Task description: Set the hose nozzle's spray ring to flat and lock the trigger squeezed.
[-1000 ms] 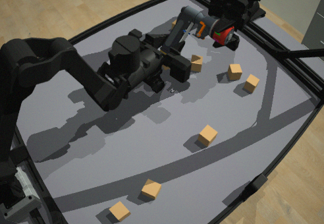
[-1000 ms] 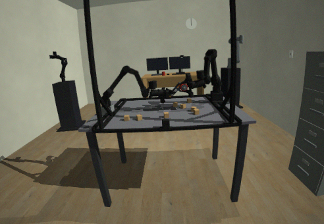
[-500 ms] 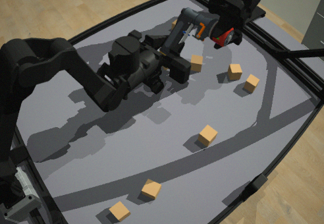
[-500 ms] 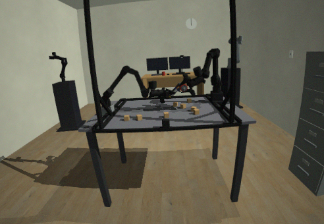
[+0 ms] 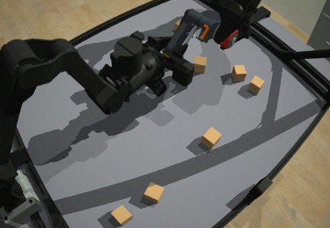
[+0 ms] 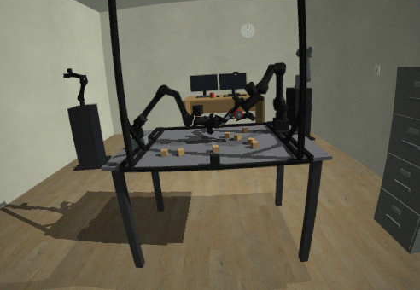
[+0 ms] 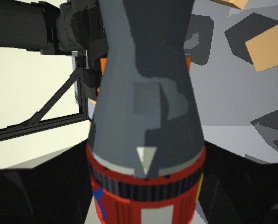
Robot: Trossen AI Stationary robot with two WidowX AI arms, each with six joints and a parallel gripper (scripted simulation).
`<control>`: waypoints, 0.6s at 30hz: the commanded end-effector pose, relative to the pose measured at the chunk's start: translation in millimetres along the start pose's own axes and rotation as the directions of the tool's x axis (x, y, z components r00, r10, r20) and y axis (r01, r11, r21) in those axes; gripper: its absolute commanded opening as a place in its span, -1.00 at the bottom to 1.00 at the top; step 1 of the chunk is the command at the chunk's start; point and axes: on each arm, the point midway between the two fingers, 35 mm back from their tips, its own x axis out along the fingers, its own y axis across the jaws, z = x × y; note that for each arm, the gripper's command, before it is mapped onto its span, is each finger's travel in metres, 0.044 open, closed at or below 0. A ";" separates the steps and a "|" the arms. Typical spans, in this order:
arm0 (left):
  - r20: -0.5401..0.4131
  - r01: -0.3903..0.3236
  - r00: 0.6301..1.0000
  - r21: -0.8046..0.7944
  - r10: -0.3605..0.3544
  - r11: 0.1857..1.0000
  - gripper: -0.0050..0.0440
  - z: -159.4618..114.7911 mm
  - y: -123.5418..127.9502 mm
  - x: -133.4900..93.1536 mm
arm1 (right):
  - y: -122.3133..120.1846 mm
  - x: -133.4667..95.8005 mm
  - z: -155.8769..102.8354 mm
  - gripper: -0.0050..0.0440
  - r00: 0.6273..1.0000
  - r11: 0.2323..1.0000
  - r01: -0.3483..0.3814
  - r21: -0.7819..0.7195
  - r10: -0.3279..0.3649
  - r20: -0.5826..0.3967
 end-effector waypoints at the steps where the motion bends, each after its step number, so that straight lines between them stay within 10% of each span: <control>1: -0.061 0.006 0.998 -0.004 -0.006 1.000 -0.80 -20.5 -0.9 3.9 | 0.0 1.1 0.2 -0.80 0.999 0.998 0.054 0.023 -0.054 -0.004; 8: -0.061 0.006 0.998 -0.004 -0.006 1.000 -0.80 -20.5 -0.9 3.9 | 1.1 0.3 0.2 -0.80 0.986 0.986 0.166 0.026 -0.166 -0.009; 18: -0.061 0.006 0.998 -0.004 -0.006 1.000 -0.80 -20.5 -0.9 3.9 | 2.0 -1.8 0.6 0.09 0.994 0.994 0.111 0.011 -0.111 -0.006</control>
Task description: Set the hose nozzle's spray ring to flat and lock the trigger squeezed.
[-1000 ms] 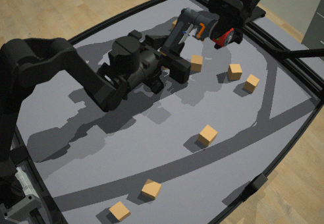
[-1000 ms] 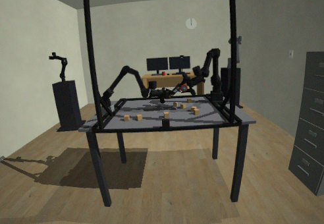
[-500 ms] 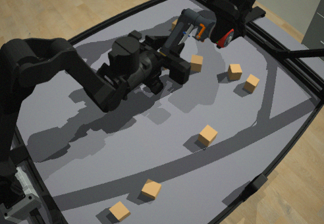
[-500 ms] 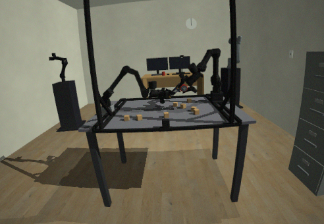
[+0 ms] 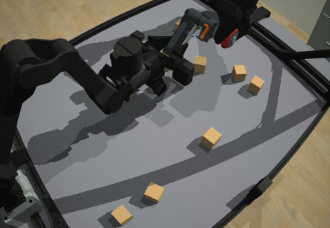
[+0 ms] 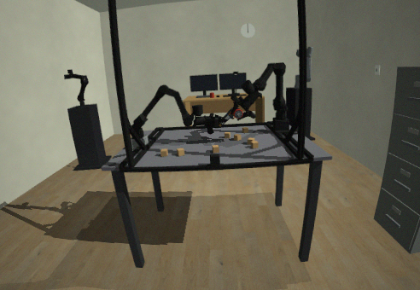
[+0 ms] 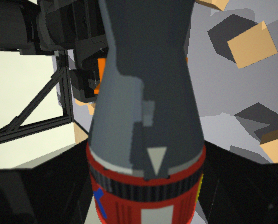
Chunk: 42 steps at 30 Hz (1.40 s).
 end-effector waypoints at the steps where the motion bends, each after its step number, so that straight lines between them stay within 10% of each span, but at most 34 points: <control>1: -0.052 0.007 0.999 -0.005 -0.007 1.000 -0.80 -18.4 -1.0 3.9 | -0.3 0.0 0.4 0.09 1.000 1.000 -0.002 -0.001 0.002 0.001; 9: -0.052 0.007 0.999 -0.005 -0.007 1.000 -0.80 -18.4 -1.0 3.9 | -0.3 0.0 0.4 0.84 1.000 1.000 -0.002 -0.001 0.002 0.001; 42: -0.052 0.007 0.999 -0.005 -0.007 1.000 -0.80 -18.4 -1.0 3.9 | 7.3 -69.2 0.7 0.84 1.000 1.000 -0.002 -0.001 0.002 0.001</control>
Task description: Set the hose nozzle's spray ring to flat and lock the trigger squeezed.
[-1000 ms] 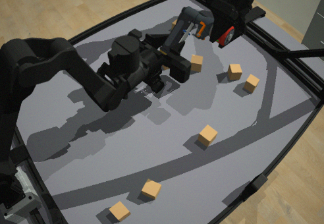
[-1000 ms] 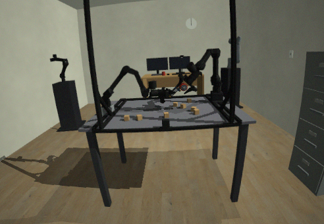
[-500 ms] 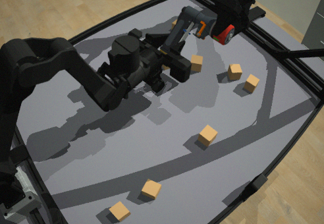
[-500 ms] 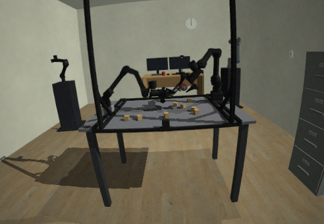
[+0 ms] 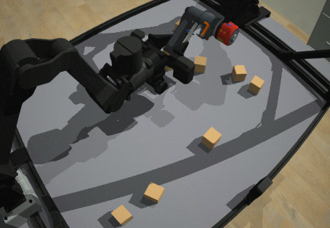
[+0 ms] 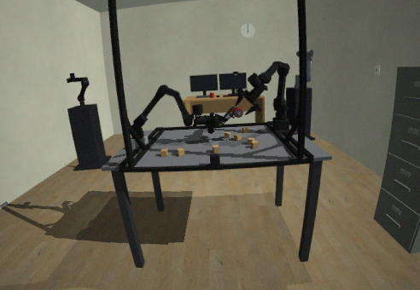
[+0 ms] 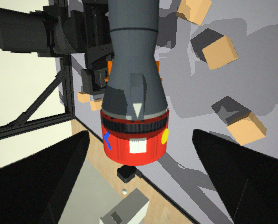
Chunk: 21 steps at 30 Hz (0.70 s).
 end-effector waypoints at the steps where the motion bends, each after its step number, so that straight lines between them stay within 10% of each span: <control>1: -0.036 0.005 0.999 -0.004 -0.005 1.000 -0.80 -13.4 -0.9 2.4 | 7.8 -15.4 -1.5 0.84 1.000 1.000 -0.018 0.011 0.018 -0.010; 21: -0.036 0.005 0.999 -0.004 -0.005 1.000 -0.80 -13.4 -0.9 2.4 | 7.8 -47.6 -0.5 0.84 1.000 1.000 -0.018 0.011 0.018 -0.010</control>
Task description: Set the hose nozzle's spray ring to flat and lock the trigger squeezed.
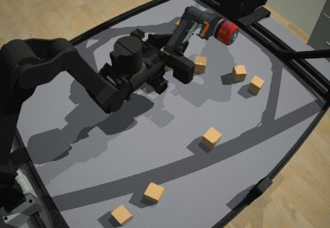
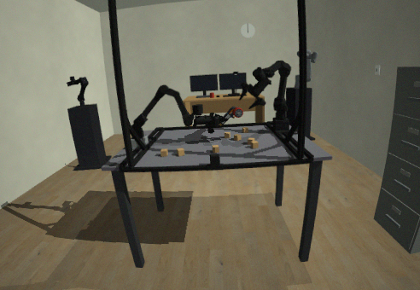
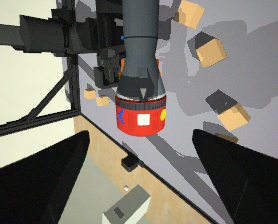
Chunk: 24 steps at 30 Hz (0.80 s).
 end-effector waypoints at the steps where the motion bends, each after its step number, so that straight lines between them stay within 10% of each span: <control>1: -0.036 0.005 0.999 -0.004 -0.005 1.000 -0.80 -13.3 -0.6 2.4 | 0.9 -3.9 -0.3 0.84 1.000 1.000 -0.010 0.007 0.010 -0.005; 15: -0.036 0.005 0.999 -0.004 -0.005 1.000 -0.80 -13.3 -0.6 2.4 | -10.9 -3.6 0.2 0.84 1.000 1.000 -0.010 0.007 0.010 -0.005; 24: -0.036 0.005 0.999 -0.004 -0.005 1.000 -0.80 -13.3 -0.6 2.4 | -20.1 -2.4 0.4 0.84 0.991 0.991 -0.135 0.020 0.135 -0.011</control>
